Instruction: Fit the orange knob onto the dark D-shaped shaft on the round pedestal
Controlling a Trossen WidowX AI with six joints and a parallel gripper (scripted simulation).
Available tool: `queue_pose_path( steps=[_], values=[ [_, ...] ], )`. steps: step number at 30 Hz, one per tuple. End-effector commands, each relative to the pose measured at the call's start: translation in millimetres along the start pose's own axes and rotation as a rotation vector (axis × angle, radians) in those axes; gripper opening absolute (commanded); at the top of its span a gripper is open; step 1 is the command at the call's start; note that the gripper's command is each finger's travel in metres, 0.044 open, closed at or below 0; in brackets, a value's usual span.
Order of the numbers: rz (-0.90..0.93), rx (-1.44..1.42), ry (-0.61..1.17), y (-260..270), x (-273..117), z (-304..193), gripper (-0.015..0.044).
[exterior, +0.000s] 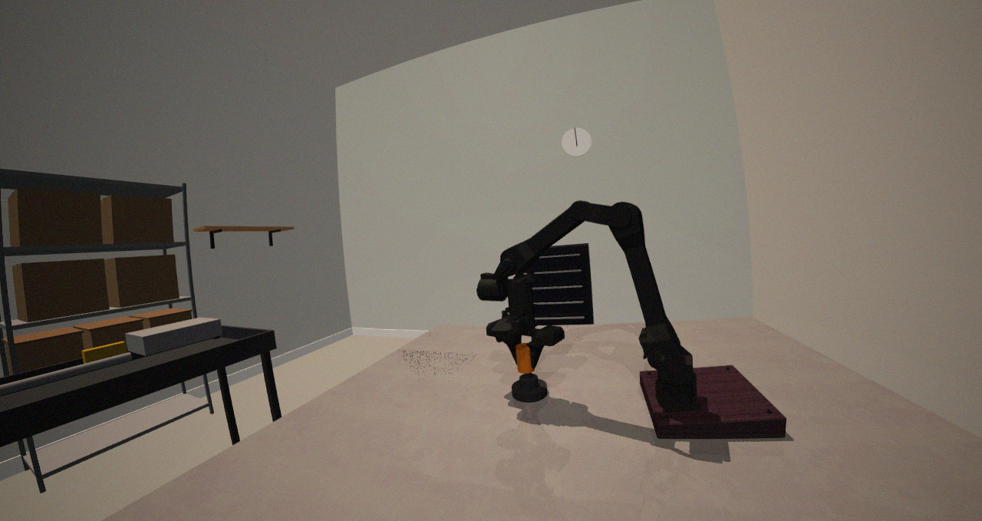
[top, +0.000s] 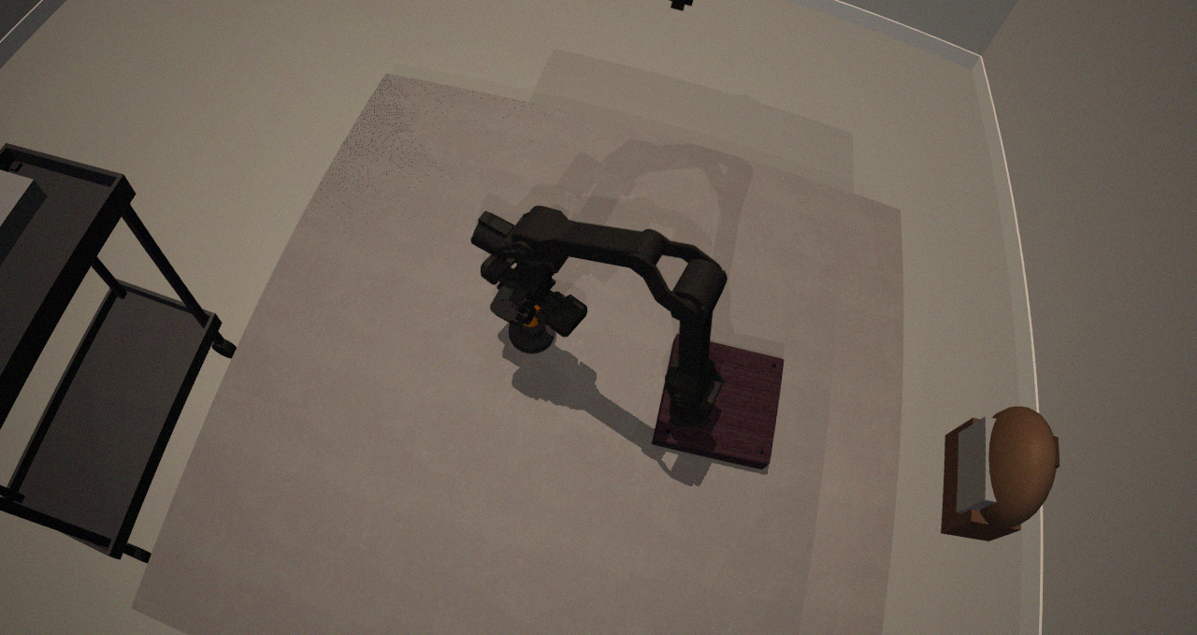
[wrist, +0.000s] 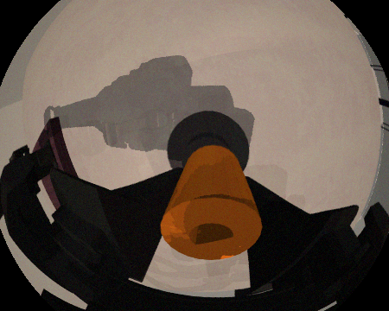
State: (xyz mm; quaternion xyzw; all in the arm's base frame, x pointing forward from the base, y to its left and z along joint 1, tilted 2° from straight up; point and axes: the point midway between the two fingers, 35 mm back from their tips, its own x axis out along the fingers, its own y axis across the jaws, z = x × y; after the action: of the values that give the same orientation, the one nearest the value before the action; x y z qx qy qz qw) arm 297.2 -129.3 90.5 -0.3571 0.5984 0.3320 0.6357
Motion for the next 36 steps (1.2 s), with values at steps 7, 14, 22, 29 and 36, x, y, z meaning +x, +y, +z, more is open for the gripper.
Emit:
queue_pose_path(
  steps=[7, 14, 22, 29, 36],
  values=[
    [0.000, -0.004, -0.005, 4.0, 0.7, 0.1, 0.0000],
    [0.001, -0.004, -0.005, 6.8, -1.5, -0.5, 0.0000],
    [0.001, -0.091, -0.005, 7.8, -4.8, -0.7, 0.0000],
    [0.000, -0.214, -0.005, 6.1, -3.2, -0.4, 0.0000],
    [0.000, -0.214, -0.005, 3.3, -3.7, 0.1, 0.0000]
  ],
)
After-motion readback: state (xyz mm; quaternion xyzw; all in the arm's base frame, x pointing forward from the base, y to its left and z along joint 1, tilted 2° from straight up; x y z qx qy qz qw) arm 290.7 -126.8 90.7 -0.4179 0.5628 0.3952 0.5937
